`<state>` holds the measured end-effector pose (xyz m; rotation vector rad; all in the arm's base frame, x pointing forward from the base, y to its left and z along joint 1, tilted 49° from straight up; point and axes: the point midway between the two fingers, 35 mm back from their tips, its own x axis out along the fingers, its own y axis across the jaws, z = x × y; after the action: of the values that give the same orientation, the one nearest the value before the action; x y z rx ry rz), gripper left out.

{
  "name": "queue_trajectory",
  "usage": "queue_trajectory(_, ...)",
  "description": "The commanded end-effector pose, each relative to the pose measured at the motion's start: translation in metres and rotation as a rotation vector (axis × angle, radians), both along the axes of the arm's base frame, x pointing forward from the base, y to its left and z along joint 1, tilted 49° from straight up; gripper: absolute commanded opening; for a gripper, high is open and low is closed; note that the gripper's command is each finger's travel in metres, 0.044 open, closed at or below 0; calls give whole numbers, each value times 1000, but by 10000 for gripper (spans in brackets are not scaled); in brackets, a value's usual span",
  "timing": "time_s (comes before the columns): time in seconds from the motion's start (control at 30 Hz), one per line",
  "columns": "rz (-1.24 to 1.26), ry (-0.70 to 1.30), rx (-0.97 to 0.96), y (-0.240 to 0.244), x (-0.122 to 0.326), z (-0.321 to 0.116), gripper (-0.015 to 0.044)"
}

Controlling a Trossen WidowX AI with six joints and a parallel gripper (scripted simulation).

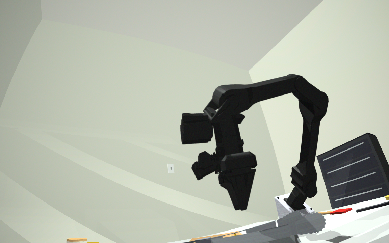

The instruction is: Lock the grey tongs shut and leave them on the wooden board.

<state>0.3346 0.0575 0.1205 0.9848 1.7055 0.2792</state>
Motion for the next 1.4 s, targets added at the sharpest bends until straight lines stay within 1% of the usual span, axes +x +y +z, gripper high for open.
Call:
queue_trajectory(0.0, -34, 52, 25, 7, -2, 7, 440)
queue_trajectory(0.33, -34, 52, 24, 8, -5, 4, 440)
queue_trajectory(1.37, -36, 51, 20, 44, -5, -31, 440)
